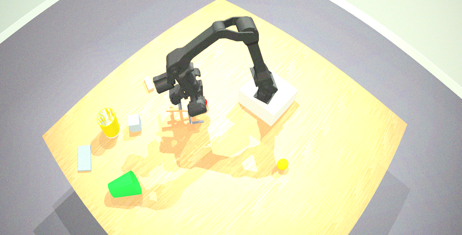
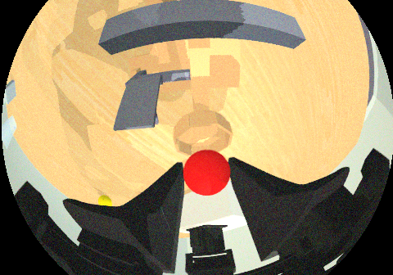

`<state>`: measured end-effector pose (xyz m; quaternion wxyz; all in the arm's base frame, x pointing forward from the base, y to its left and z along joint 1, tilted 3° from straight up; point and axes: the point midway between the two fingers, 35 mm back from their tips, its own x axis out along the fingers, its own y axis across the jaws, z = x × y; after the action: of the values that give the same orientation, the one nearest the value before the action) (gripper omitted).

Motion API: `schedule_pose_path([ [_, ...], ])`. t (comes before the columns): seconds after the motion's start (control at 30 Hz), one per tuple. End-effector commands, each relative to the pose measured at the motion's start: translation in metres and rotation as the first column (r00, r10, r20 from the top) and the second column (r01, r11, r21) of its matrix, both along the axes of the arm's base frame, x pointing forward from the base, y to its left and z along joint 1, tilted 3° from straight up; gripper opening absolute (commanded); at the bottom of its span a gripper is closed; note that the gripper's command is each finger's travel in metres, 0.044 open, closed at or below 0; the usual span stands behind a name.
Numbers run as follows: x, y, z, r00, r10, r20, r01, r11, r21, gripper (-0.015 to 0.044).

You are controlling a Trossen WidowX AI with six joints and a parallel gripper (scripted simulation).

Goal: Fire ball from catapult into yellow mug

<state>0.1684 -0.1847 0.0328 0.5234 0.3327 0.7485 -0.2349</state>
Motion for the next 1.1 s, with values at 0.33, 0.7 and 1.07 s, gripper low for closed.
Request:
schedule_pose_path([
  [0.33,0.000,0.000,-0.008,1.000,0.000,0.000,0.000,1.000,0.000,0.0000],
  [0.7,0.001,-0.001,-0.005,1.000,0.000,0.001,0.000,1.000,-0.001,0.0263],
  [1.07,0.008,-0.008,0.078,0.999,0.003,0.032,-0.002,1.000,-0.031,0.0440],
])
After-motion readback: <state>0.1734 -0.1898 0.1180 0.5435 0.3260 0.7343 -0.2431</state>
